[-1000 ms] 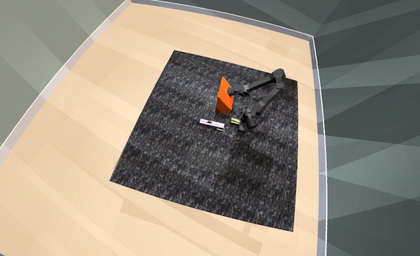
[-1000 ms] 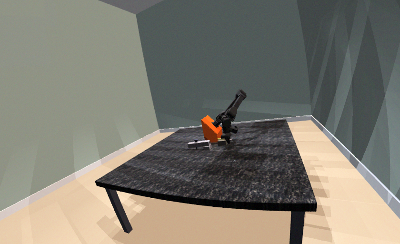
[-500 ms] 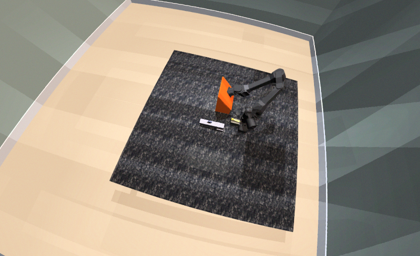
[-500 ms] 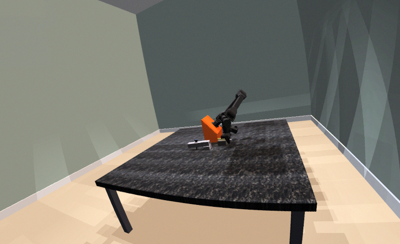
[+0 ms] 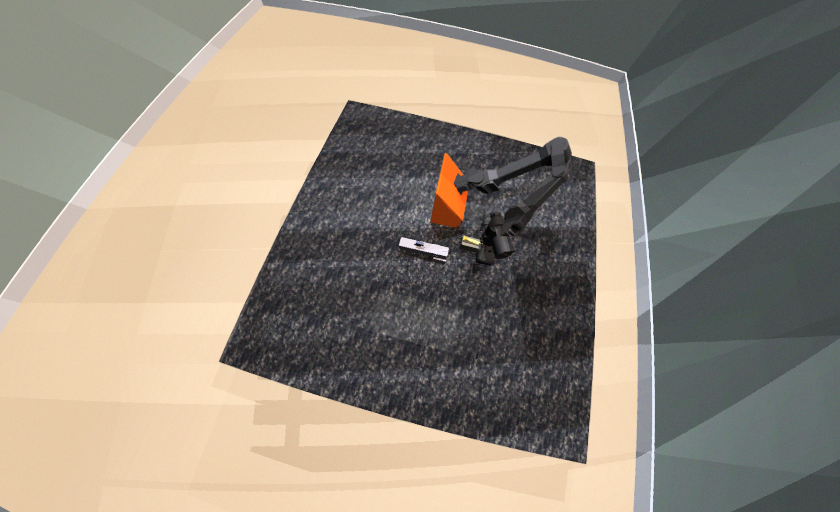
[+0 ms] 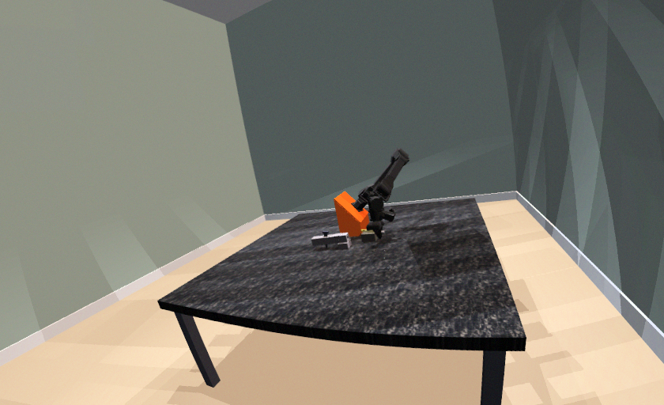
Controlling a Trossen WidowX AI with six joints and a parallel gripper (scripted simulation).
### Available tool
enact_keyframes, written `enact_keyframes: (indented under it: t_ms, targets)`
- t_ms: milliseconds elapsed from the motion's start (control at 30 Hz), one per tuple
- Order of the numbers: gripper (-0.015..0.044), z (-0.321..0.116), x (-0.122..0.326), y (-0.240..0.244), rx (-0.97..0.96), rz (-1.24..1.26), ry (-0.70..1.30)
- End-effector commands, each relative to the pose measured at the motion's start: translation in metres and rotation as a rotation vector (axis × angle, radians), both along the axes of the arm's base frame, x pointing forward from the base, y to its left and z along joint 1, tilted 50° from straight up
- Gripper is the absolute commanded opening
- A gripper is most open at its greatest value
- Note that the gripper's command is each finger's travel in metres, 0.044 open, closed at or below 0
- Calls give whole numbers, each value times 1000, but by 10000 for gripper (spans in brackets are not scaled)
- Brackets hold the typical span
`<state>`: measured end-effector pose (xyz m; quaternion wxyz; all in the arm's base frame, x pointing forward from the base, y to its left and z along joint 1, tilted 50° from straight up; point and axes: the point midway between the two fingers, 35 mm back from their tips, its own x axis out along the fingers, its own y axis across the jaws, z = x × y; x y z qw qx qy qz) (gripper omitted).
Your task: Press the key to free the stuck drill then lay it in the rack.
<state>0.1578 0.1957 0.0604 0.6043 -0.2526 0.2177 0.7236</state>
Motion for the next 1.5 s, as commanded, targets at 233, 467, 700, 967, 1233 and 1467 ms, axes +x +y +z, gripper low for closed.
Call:
enact_keyframes:
  t_ms: [233,467,700,967,1233,1467]
  targets:
    - [0,-8,-2,1,-20,19,-7]
    - [53,0,0,0,0,0,0]
    - [236,0,0,0,0,0,0]
    - [440,1,0,-1,-2,2,-1]
    - [440,22,5,-27,-22,19,-7]
    - [440,42,11,-50,-24,19,-7]
